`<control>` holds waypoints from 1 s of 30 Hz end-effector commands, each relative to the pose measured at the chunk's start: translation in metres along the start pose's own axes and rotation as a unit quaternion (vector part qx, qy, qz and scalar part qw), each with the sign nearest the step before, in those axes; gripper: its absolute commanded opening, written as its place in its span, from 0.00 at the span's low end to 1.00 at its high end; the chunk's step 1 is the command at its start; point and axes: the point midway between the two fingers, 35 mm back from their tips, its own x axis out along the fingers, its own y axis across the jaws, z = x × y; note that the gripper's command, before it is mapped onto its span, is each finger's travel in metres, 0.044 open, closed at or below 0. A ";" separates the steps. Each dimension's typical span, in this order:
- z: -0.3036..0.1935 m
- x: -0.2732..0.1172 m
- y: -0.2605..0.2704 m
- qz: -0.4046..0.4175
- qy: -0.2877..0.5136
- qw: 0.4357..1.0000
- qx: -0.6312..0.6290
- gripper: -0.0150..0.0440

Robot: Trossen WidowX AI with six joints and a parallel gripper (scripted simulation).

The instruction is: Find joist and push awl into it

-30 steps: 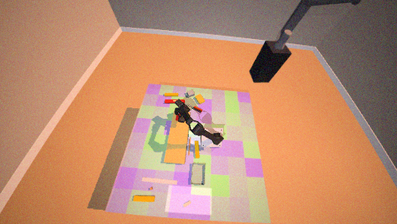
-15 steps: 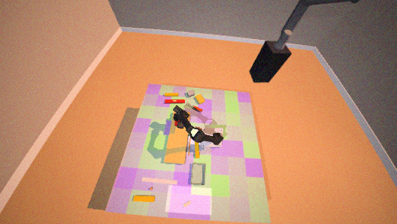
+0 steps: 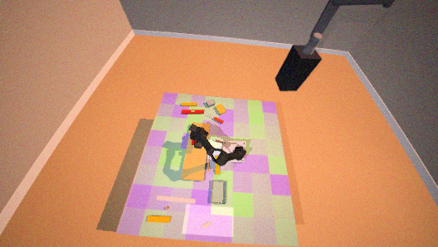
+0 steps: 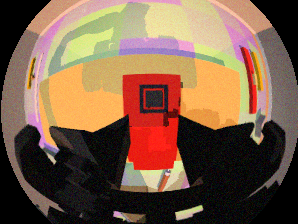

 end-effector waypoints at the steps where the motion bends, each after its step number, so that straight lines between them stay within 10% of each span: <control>1: -0.001 0.001 0.017 0.004 0.001 1.000 0.001 0.25; 30: 0.000 0.000 0.136 0.007 0.002 1.000 0.002 0.25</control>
